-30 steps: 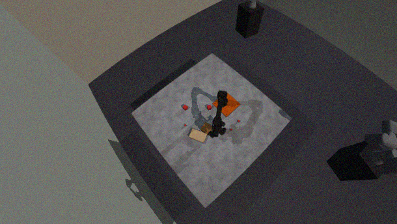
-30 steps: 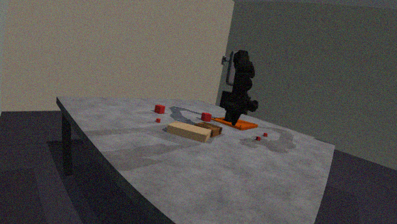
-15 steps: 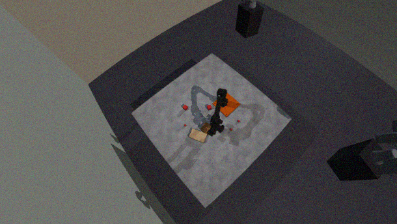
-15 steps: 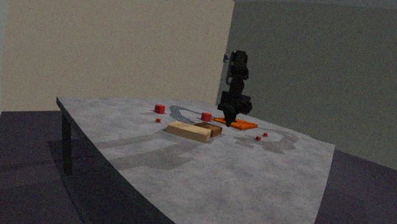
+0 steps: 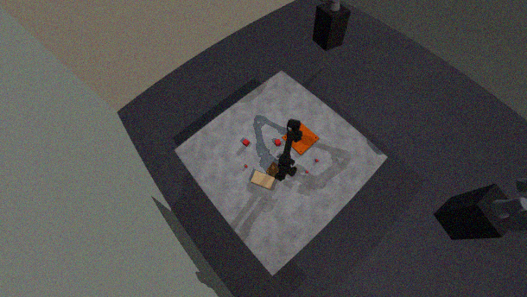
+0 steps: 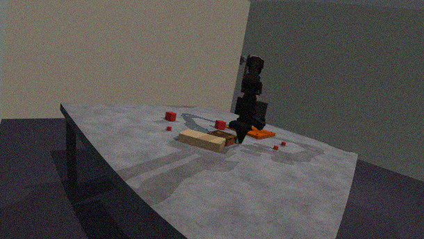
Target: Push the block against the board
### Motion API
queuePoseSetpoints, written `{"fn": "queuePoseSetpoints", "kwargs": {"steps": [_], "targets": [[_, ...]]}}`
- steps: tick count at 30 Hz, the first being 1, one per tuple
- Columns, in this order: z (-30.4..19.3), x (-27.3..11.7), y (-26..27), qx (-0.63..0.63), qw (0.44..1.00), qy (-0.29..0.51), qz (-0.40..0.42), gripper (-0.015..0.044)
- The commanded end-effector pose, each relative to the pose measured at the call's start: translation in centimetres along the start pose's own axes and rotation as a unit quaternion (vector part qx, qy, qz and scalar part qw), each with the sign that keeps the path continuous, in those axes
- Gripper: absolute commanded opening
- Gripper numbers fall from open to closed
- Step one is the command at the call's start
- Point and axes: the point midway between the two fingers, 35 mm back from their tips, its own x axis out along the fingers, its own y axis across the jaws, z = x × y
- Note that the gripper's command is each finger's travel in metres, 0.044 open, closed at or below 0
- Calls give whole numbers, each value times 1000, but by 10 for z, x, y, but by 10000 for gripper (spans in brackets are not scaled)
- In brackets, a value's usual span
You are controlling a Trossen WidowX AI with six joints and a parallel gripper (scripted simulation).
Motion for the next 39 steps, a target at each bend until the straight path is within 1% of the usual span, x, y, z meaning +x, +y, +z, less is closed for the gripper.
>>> {"fn": "queuePoseSetpoints", "kwargs": {"steps": [1, 39], "targets": [[-8, 1, -1, 0, 1000, 2, -1, 0], [-63, 0, -7, 0, 1000, 4, -2, 0]]}}
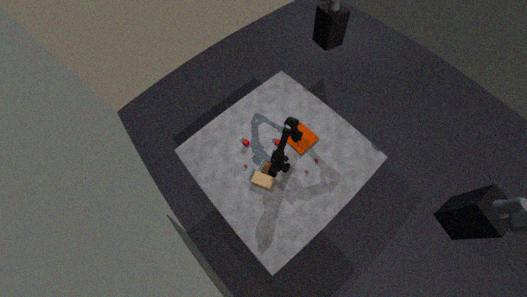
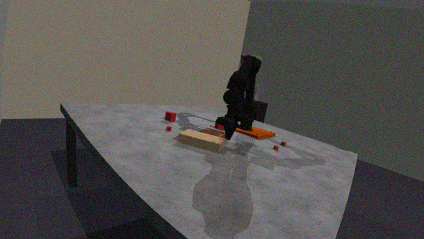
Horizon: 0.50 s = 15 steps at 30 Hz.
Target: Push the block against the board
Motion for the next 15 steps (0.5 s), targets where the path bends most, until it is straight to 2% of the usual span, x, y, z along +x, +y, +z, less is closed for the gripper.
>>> {"fn": "queuePoseSetpoints", "kwargs": {"steps": [1, 15], "targets": [[-11, 1, -1, 3, 1000, 5, 1, 0], [-2, 1, -2, 3, 1000, 4, 1, 0]]}}
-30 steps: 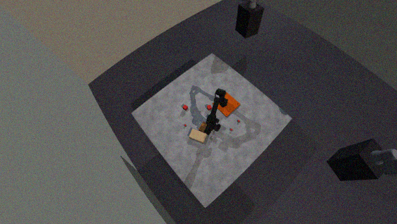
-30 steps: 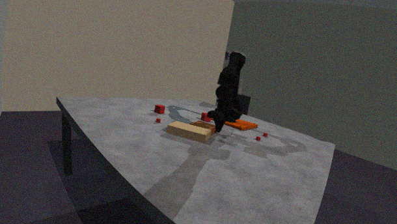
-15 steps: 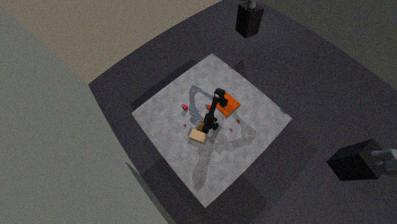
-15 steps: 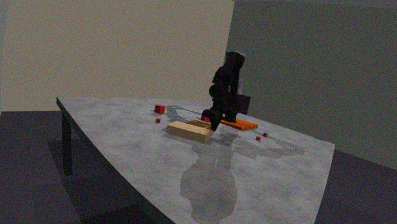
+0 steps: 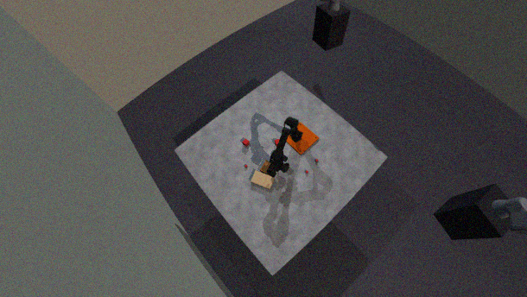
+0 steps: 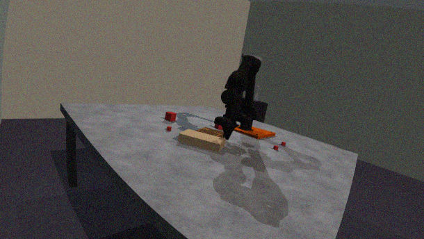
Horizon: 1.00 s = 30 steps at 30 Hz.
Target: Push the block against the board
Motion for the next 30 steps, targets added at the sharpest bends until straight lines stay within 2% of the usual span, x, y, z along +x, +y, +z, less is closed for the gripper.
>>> {"fn": "queuePoseSetpoints", "kwargs": {"steps": [1, 26, 28, 30], "targets": [[7, 1, 0, 0, 1000, 2, 1, 0], [47, 1, 1, 0, 1000, 0, 2, 0], [43, -12, -1, -1, 1000, -1, 0, 0], [43, -42, -1, 0, 1000, 0, 1, 0]]}}
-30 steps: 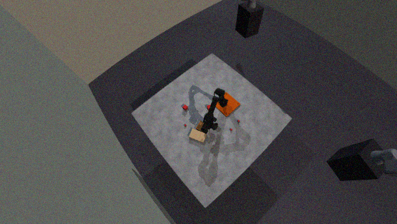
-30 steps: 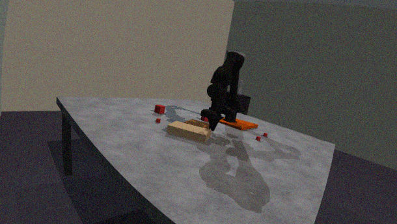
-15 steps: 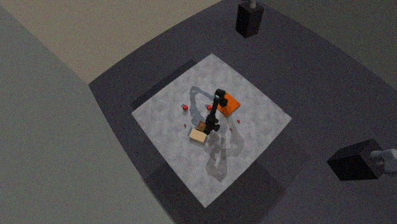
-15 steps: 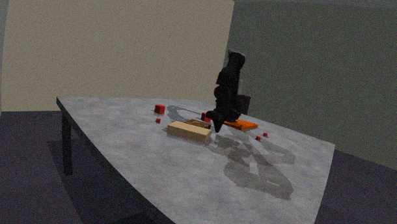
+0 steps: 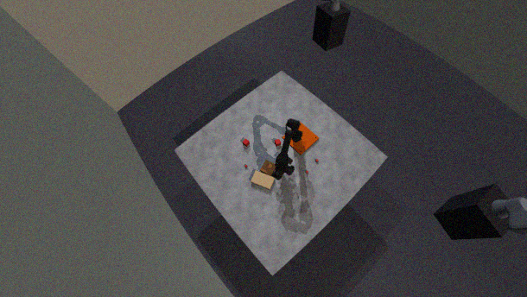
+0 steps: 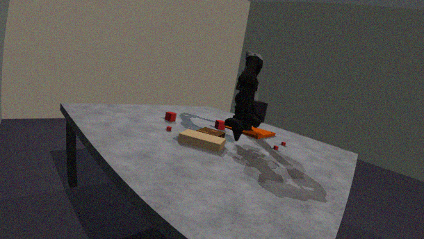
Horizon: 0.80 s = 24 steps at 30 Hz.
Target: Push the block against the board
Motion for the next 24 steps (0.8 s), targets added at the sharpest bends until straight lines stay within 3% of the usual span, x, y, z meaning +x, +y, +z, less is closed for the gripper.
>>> {"fn": "queuePoseSetpoints", "kwargs": {"steps": [1, 9, 24], "targets": [[0, -43, -3, 2, 1000, -2, -11, 0], [-3, -46, -3, 14, 1000, -2, -11, 0], [-60, -46, 1, 268, 963, -2, -11, 0]]}}
